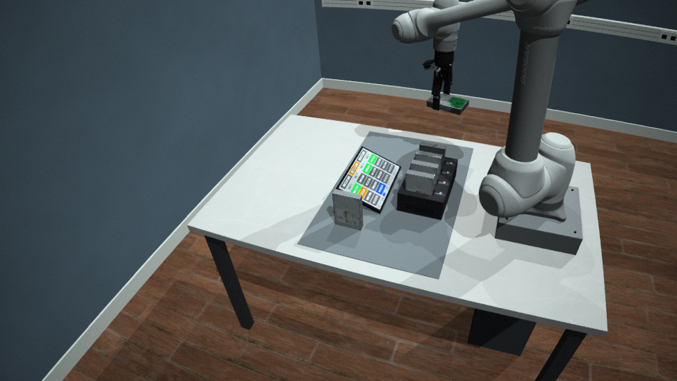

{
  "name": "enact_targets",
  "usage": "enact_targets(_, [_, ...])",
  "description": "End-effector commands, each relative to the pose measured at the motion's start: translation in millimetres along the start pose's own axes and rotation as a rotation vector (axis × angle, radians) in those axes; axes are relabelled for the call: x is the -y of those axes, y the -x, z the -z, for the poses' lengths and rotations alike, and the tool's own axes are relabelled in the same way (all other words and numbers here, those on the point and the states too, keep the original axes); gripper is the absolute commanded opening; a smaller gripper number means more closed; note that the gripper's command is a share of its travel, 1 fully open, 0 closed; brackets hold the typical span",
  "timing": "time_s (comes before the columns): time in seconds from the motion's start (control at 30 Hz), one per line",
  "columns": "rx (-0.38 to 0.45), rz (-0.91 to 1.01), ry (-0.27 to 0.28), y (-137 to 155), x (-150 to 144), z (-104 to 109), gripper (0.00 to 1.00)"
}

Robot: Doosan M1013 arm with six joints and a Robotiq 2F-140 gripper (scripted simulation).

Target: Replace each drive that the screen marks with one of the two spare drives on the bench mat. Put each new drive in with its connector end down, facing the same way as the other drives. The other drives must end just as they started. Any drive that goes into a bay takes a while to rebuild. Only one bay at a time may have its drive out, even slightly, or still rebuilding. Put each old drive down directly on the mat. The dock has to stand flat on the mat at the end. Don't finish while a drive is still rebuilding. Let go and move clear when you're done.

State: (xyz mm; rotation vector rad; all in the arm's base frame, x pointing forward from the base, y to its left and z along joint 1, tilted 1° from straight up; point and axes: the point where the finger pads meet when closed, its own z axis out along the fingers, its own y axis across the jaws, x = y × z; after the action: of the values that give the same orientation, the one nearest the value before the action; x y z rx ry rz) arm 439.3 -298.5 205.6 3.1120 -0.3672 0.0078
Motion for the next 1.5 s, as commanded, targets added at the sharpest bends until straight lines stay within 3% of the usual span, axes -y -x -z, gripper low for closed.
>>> enact_targets(0.0, [-0.001, 0.000, 0.000, -0.4, -0.1, 4.5, 0.10])
enact_targets(0.9, [-0.001, 0.042, 0.000, -0.4, -0.1, 10.4, 0.10])
enact_targets(1.47, [-0.001, 0.374, 0.000, -0.4, -0.1, 10.4, 0.10])
